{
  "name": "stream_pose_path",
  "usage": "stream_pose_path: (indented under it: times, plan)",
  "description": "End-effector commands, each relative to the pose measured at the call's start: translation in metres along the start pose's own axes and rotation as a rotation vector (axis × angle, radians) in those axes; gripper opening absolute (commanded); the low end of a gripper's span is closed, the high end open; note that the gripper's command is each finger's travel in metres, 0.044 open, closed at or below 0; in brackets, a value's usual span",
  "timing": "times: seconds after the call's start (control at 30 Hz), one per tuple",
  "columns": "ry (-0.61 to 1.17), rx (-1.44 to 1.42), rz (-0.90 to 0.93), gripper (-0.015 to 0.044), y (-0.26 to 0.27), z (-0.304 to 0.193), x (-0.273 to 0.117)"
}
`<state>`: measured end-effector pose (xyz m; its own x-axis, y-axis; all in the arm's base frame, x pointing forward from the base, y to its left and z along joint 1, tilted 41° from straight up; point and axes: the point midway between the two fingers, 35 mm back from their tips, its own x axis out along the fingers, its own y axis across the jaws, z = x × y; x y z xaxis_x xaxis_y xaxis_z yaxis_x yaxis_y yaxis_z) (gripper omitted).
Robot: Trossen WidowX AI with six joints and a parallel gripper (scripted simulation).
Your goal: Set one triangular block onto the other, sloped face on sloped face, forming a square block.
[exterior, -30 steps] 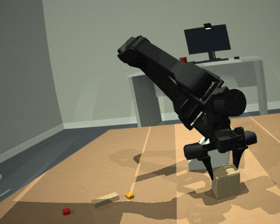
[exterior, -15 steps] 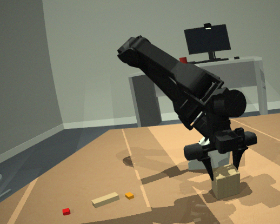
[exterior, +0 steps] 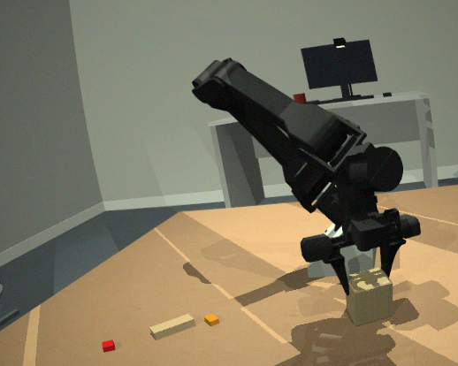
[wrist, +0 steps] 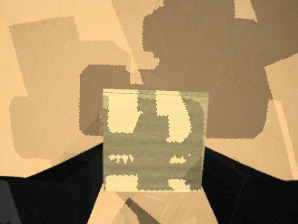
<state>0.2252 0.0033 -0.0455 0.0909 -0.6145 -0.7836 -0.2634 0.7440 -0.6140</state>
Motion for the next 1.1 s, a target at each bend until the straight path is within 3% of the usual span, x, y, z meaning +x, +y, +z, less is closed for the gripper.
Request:
stream_pose_path:
  times: [0.0, 0.27, 0.53, 0.8, 1.07]
  plan:
    - [0.000, 0.000, 0.000, 0.0236, 0.000, 0.000, 0.000]
    - [0.000, 0.000, 0.000, 0.0440, 0.000, 0.000, 0.000]
    - [0.000, 0.000, 0.001, 0.0440, 0.000, 0.001, -0.003]
    - [0.001, -0.002, 0.004, 0.0440, 0.001, 0.001, -0.108]
    - [0.001, -0.001, 0.003, 0.0440, 0.001, 0.000, -0.110]
